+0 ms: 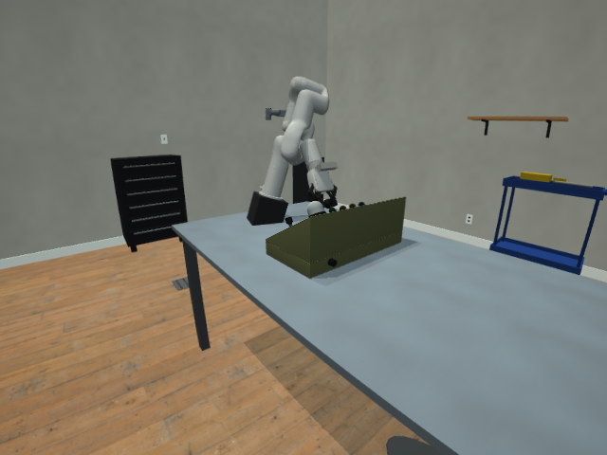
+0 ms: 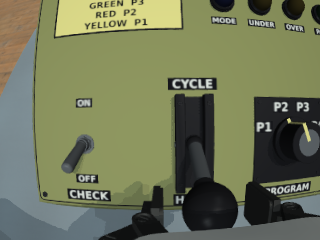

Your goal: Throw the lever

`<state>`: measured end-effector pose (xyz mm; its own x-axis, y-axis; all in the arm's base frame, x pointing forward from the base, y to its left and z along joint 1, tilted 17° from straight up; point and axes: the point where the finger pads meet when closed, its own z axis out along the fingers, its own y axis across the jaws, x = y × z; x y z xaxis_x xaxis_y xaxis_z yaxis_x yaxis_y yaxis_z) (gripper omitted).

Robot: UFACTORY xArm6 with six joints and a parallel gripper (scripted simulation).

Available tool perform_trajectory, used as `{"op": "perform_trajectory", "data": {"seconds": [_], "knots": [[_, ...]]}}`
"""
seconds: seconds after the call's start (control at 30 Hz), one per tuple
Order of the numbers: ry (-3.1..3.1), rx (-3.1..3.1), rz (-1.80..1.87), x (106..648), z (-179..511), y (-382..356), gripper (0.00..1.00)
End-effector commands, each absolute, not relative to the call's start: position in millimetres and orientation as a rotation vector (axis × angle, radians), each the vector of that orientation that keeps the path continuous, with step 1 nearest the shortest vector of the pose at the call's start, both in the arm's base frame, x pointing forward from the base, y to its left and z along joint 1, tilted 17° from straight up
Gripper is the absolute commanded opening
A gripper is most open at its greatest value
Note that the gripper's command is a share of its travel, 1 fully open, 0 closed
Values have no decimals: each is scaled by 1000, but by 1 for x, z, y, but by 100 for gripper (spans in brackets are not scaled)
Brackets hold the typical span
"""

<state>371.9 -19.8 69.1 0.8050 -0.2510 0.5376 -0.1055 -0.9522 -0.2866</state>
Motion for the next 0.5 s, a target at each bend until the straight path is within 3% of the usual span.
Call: {"op": "perform_trajectory", "data": {"seconds": [0.0,0.47], "knots": [[276,-2749,-873,373,70,-20,76],[276,-2749,-873,375,68,-20,76]]}}
